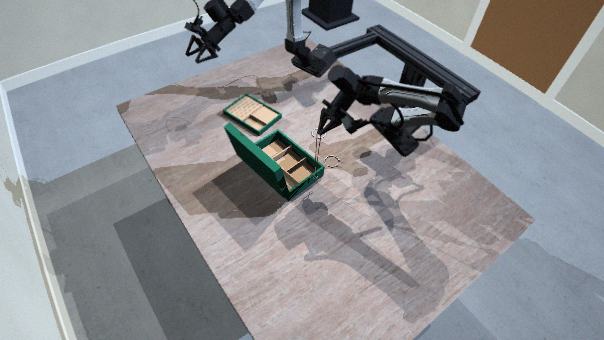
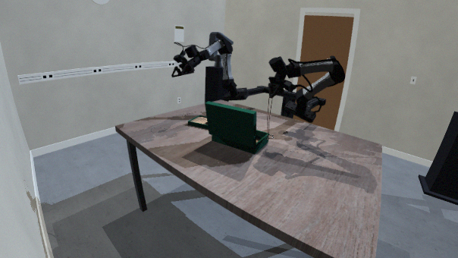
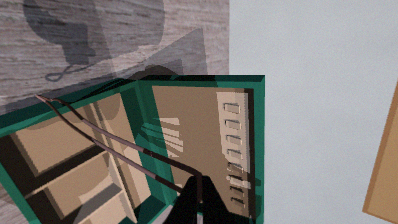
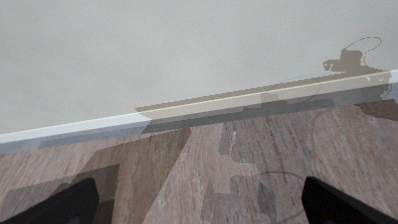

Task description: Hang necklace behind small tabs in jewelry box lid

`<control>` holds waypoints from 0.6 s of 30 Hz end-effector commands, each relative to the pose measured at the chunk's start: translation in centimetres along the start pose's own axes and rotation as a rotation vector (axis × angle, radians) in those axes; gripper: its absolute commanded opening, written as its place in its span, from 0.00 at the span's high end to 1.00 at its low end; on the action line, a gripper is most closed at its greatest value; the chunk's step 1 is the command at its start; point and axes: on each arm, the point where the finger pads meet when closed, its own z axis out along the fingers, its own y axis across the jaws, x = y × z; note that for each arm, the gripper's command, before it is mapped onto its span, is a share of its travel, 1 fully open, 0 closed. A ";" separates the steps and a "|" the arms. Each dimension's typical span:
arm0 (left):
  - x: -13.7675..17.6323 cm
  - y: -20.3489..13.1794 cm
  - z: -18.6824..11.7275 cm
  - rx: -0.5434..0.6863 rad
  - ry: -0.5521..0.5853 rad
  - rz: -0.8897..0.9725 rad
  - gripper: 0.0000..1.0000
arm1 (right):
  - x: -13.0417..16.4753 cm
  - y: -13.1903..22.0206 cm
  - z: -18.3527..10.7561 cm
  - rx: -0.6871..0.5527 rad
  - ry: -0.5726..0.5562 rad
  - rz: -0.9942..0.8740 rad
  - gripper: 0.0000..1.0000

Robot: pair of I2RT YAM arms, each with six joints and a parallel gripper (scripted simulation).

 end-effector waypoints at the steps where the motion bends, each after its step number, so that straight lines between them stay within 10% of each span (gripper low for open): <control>1: 1.1 -2.8 0.6 0.037 0.026 -0.071 0.97 | -3.2 0.4 -1.3 -0.014 -0.085 -0.009 0.00; 18: 4.6 -5.0 2.6 0.058 0.026 -0.080 0.97 | -3.2 0.4 -1.3 -0.014 -0.085 -0.009 0.00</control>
